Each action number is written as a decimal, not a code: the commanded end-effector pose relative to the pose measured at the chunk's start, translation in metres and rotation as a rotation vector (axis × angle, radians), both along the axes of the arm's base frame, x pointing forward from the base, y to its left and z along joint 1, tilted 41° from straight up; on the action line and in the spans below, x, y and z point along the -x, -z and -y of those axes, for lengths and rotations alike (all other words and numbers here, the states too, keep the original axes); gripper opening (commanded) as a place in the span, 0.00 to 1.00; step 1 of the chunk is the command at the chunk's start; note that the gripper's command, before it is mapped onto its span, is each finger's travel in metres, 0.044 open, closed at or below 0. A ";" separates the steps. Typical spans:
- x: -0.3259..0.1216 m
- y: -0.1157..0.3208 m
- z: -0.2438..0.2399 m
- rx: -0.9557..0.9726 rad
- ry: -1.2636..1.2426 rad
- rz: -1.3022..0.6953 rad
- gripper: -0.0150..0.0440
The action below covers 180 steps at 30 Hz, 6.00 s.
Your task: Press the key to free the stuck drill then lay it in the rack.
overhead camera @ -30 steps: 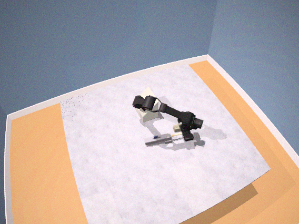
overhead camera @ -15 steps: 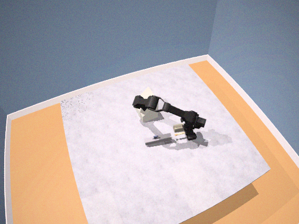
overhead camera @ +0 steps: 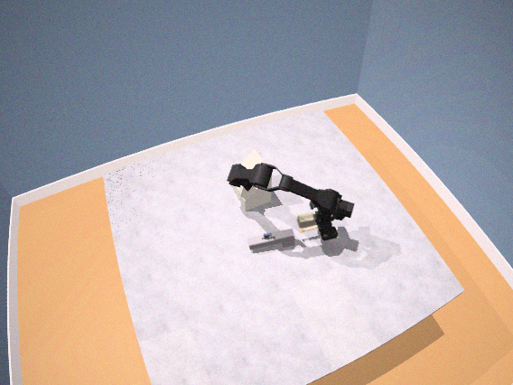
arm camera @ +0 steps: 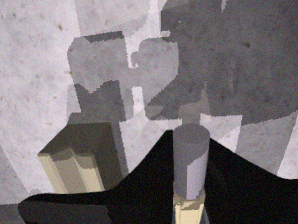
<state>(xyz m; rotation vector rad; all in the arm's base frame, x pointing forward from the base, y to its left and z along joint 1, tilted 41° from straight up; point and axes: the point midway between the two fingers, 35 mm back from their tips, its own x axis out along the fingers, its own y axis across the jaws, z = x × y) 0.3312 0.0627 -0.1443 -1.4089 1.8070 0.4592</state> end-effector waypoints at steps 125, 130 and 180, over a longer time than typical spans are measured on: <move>0.018 -0.020 -0.032 -0.008 0.006 0.004 0.25; 0.025 -0.016 -0.036 -0.009 0.006 0.004 0.25; 0.063 0.018 -0.034 -0.010 0.006 0.002 0.25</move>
